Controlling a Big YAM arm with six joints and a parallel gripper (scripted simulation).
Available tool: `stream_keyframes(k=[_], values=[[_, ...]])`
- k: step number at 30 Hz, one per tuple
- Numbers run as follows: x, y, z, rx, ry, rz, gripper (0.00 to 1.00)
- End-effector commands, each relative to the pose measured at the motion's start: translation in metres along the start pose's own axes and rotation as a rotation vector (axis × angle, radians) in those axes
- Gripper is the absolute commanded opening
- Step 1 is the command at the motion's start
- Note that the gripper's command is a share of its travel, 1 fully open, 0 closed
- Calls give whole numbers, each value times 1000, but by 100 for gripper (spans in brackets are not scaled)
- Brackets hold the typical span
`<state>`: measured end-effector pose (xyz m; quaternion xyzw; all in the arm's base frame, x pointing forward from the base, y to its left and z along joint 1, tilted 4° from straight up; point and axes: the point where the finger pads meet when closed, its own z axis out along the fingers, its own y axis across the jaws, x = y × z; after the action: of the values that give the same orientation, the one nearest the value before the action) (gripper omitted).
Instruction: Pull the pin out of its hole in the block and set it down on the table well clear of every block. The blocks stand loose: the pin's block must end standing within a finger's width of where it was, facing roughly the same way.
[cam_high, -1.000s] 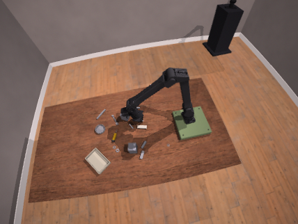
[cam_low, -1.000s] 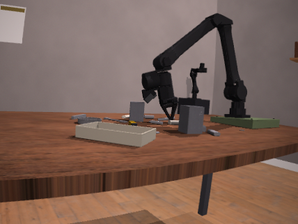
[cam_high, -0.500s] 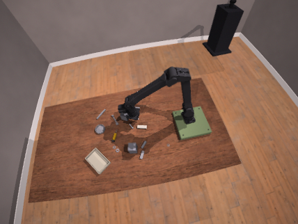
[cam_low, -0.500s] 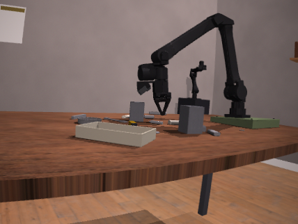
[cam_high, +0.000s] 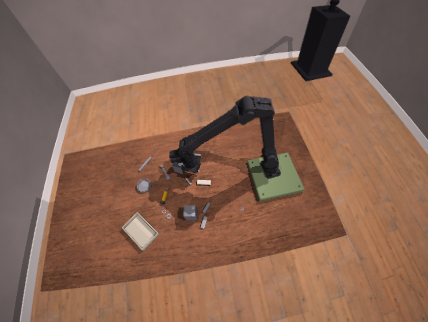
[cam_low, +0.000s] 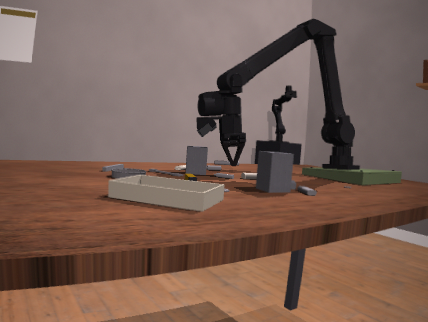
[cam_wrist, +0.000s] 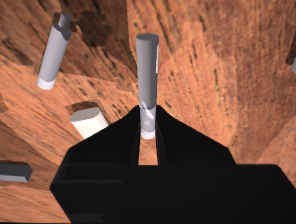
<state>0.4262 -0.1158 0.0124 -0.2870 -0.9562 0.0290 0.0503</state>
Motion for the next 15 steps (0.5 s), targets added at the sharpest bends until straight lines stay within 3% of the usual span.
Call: stream_keyframes(k=[1, 15], values=[[-19, 6, -30, -24, -67, 16, 0], [-15, 7, -33, -24, -67, 16, 0]])
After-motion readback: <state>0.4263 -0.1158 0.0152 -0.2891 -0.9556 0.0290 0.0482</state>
